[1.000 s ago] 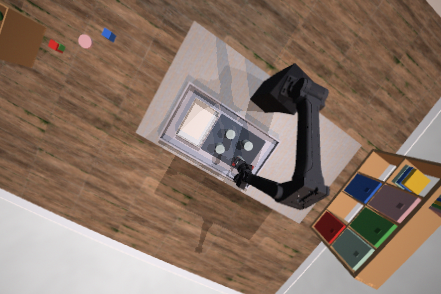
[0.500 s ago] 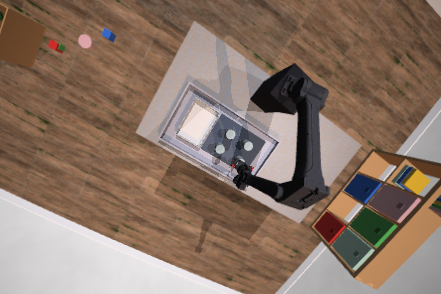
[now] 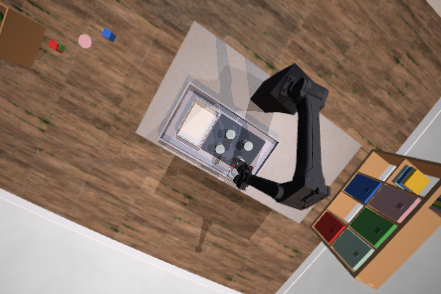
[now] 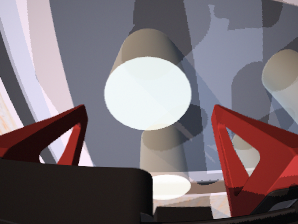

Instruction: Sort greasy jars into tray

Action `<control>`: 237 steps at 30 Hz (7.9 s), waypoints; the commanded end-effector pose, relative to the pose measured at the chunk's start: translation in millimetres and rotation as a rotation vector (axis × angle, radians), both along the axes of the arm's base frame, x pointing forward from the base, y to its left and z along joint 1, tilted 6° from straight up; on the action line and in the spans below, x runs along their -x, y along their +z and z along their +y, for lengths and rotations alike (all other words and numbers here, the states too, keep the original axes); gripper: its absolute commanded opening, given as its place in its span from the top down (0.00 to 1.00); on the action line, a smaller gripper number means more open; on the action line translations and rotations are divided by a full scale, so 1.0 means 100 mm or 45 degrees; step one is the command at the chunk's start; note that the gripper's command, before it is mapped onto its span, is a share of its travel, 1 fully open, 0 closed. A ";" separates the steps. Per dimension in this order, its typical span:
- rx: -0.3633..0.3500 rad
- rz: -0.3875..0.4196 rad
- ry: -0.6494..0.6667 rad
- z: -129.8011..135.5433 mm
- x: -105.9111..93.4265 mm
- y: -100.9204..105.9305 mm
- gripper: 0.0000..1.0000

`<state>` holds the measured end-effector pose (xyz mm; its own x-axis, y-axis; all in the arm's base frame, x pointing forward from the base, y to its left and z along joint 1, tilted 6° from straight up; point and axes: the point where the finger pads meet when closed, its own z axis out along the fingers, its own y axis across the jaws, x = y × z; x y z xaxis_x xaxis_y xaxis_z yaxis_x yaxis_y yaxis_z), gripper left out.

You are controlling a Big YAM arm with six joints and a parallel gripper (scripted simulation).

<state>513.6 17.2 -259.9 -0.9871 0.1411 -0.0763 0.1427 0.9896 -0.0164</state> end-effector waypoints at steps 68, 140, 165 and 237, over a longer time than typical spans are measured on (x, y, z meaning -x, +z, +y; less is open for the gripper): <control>0.000 -0.043 -0.008 0.01 -0.17 -0.45 0.27; 0.000 -0.043 -0.008 0.04 -0.05 0.65 1.00; 0.000 -0.043 -0.008 0.05 -0.01 1.04 1.00; 0.000 -0.044 -0.008 -0.91 0.31 1.14 1.00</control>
<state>466.2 -61.5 -167.8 -0.9849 0.1656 -0.0504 0.1666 0.9859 -0.0168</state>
